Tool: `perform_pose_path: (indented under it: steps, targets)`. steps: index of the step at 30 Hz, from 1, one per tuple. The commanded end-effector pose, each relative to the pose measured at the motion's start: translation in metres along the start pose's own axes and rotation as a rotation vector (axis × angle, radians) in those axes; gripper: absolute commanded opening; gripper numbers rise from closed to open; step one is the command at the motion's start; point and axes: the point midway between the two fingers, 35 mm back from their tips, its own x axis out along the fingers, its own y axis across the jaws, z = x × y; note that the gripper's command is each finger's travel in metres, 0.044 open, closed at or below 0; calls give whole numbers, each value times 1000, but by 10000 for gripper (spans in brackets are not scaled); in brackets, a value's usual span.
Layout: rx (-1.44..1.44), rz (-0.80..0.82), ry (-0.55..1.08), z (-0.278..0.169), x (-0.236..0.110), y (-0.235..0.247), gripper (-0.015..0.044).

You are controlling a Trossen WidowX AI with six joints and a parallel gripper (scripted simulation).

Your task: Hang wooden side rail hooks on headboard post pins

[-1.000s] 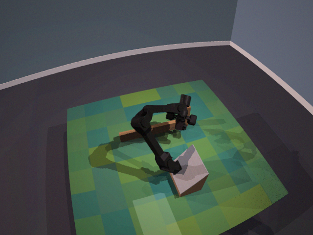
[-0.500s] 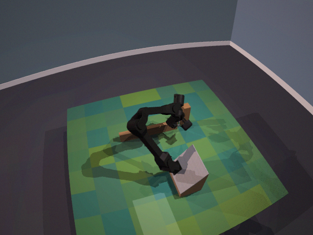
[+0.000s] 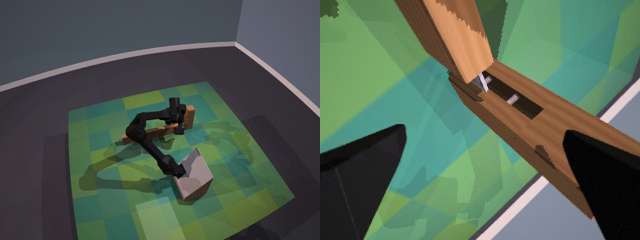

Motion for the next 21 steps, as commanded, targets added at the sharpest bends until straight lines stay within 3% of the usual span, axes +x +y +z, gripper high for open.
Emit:
perform_pose_path:
  steps: [1,11,21]
  targets:
    - [723,-130,86,9,-1,5,440]
    - [1302,-279,39,11,-6,-1,440]
    - [1882,-413,-107,15,-12,-6,440]
